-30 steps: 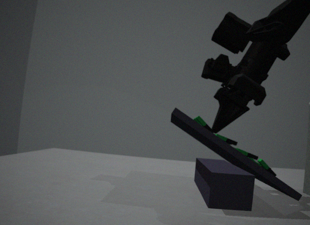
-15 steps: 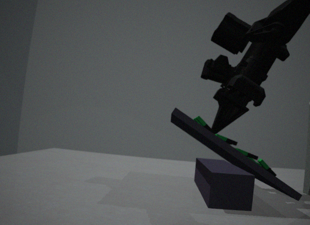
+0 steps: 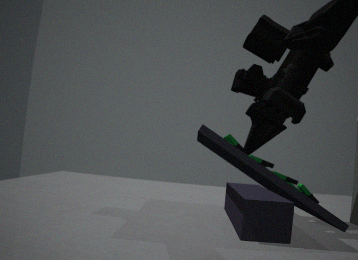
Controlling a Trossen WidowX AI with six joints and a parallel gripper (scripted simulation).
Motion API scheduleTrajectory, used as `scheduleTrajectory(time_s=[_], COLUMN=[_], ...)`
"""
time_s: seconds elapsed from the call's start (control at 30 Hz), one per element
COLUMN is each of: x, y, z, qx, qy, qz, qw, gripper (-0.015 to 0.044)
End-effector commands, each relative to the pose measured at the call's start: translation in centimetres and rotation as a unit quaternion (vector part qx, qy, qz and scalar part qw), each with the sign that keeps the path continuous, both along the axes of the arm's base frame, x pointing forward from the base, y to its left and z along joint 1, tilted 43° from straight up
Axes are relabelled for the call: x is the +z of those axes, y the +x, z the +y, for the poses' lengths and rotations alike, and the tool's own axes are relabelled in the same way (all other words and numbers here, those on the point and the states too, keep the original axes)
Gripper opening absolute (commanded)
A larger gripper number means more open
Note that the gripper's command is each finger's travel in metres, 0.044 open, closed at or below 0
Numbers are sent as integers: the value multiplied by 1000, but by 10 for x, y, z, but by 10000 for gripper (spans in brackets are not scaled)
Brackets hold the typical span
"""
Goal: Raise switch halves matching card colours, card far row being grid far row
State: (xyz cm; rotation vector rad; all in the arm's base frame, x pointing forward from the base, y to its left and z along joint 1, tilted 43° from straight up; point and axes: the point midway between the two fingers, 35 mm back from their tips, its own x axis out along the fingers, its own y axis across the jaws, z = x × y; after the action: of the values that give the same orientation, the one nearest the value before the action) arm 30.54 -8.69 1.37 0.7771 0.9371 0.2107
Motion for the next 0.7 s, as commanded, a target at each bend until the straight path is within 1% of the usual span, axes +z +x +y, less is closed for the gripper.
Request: scheduleTrajectory(time_s=[0.0, 0.4, 0.57, 0.67], x=[-2, 0, 36, 38], y=[-1, -1, -39, -40], z=[1, -1, -28, -29], qx=[-1, 0, -10, -10], qy=[1, 0, -2, -2], qz=[3, 0, -4, -5], qw=[1000, 1000, 1000, 1000], gripper=[0, 0, 0, 0])
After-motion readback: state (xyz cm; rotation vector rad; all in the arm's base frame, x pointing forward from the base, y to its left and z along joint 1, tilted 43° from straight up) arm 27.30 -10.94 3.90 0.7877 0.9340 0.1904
